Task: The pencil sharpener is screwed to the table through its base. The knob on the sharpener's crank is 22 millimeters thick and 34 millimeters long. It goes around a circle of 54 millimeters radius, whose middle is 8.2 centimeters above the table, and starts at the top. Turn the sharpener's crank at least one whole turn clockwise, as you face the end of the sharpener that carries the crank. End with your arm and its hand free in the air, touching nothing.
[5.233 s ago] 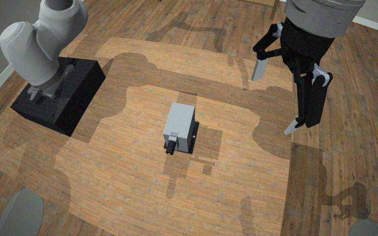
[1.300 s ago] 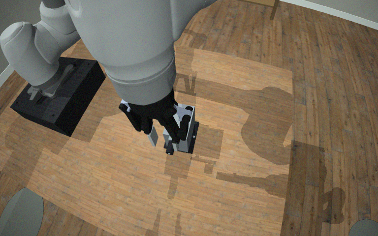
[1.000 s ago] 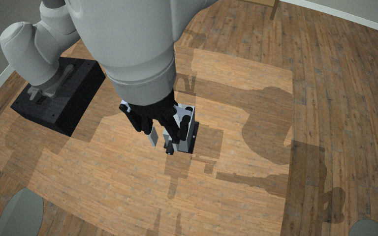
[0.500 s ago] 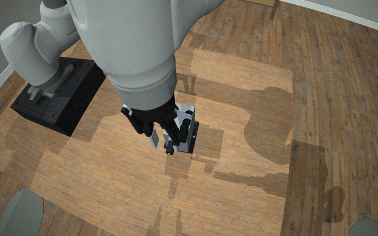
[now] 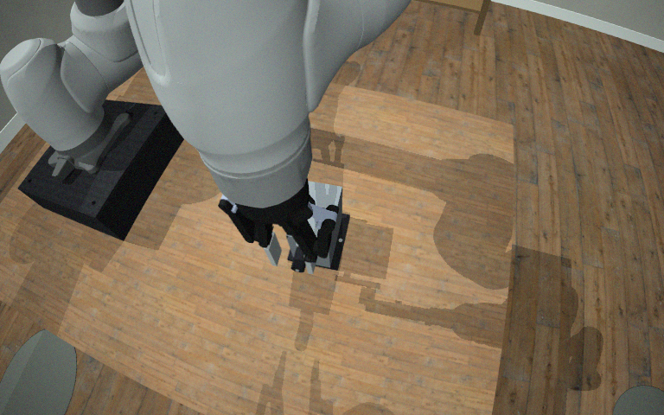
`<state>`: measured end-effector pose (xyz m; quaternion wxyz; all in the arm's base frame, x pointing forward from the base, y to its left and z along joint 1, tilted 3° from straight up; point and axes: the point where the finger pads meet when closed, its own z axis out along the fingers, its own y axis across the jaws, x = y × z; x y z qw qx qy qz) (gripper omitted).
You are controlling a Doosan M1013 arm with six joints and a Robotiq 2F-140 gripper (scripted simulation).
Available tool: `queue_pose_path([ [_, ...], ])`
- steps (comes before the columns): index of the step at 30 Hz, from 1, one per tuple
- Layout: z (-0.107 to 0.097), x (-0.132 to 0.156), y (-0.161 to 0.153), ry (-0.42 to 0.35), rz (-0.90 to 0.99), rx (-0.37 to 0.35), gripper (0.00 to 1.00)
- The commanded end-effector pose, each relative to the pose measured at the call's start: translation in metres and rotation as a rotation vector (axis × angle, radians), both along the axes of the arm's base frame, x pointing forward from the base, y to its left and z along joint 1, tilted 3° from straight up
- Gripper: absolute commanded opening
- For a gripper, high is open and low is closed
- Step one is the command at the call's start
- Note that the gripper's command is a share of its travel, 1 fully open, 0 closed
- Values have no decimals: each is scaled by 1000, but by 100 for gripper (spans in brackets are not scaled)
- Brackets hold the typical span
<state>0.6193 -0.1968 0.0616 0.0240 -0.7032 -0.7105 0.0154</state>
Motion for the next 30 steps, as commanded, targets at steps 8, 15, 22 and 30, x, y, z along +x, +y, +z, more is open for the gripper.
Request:
queue_pose_path([
  [8,-9,0,0,0,0,0,32],
  [15,-13,-1,0,0,0,0,32],
  [22,-14,-1,0,0,0,0,32],
  [30,-15,-1,0,0,0,0,32],
])
